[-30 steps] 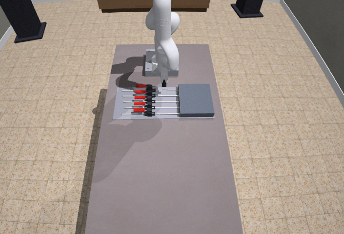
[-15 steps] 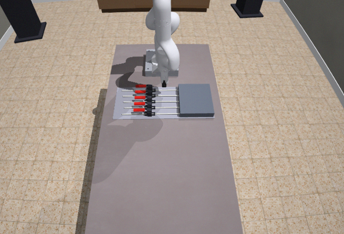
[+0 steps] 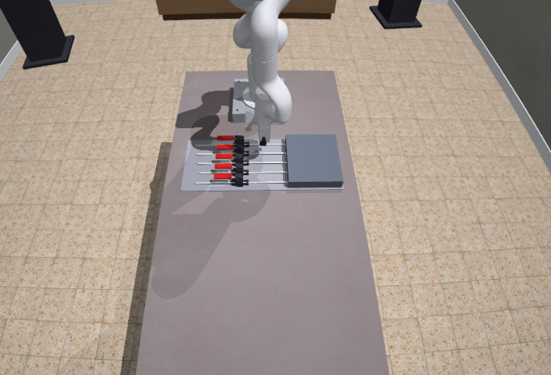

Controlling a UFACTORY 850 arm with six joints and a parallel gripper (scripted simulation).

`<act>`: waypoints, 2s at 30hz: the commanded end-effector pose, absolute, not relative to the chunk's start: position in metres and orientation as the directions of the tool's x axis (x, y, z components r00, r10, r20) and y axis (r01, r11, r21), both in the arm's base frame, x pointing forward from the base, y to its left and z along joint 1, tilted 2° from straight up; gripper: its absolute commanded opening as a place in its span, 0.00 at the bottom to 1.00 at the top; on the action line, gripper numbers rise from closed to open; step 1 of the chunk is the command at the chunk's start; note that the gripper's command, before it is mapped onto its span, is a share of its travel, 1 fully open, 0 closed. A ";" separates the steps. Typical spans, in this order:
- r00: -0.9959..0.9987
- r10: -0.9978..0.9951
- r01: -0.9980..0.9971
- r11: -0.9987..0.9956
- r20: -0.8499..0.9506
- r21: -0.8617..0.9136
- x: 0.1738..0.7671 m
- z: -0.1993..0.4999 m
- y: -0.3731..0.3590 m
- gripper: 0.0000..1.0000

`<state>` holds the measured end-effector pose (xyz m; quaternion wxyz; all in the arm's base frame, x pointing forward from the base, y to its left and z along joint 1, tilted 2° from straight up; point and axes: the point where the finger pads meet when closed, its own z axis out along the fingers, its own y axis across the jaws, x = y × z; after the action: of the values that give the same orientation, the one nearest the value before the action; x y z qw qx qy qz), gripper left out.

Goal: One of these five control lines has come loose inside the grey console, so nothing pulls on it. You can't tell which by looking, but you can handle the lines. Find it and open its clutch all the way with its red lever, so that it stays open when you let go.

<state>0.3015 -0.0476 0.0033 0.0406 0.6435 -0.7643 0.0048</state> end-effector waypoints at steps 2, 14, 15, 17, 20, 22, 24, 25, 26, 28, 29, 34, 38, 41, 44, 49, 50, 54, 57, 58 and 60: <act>-0.172 -0.985 -0.985 0.171 0.024 -0.019 0.304 -0.027 -0.049 0.00; -0.172 -0.985 -0.985 0.171 0.024 -0.019 0.304 -0.037 -0.049 0.00; -0.172 -0.985 -0.985 0.171 0.024 -0.019 0.304 -0.037 -0.049 0.00; -0.172 -0.985 -0.985 0.171 0.024 -0.019 0.304 -0.037 -0.049 0.00; -0.172 -0.985 -0.985 0.171 0.024 -0.019 0.305 -0.037 -0.049 0.00; -0.172 -0.985 -0.985 0.171 0.024 -0.019 0.306 -0.037 -0.049 0.00; -0.172 -0.985 -0.985 0.171 0.024 -0.019 0.306 -0.037 -0.049 0.00; -0.172 -0.985 -0.985 0.171 0.024 -0.019 0.307 -0.037 -0.049 0.00; -0.172 -0.985 -0.985 0.171 0.024 -0.019 0.308 -0.037 -0.050 0.00; -0.172 -0.985 -0.985 0.171 0.024 -0.019 0.309 -0.037 -0.050 0.00; -0.172 -0.985 -0.985 0.171 0.024 -0.019 0.310 -0.037 -0.050 0.00; -0.172 -0.985 -0.985 0.171 0.024 -0.019 0.312 -0.037 -0.050 0.00; -0.172 -0.985 -0.985 0.171 0.024 -0.019 0.316 -0.037 -0.051 0.00; -0.172 -0.985 -0.985 0.171 0.024 -0.019 0.320 -0.037 -0.052 0.00; -0.172 -0.985 -0.985 0.171 0.024 -0.019 0.323 -0.037 -0.052 0.00; -0.172 -0.985 -0.985 0.171 0.024 -0.019 0.326 -0.036 -0.053 0.00; -0.172 -0.985 -0.985 0.171 0.024 -0.019 0.327 -0.036 -0.053 0.00; -0.172 -0.985 -0.985 0.171 0.024 -0.019 0.331 -0.036 -0.054 0.00; -0.172 -0.985 -0.985 0.171 0.024 -0.019 0.334 -0.036 -0.054 0.00; -0.172 -0.985 -0.985 0.171 0.024 -0.019 0.334 -0.036 -0.054 0.00; -0.172 -0.985 -0.985 0.171 0.024 -0.019 0.336 -0.036 -0.054 0.00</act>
<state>0.3317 -0.0537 -0.0367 0.0042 0.6434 -0.7654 0.0135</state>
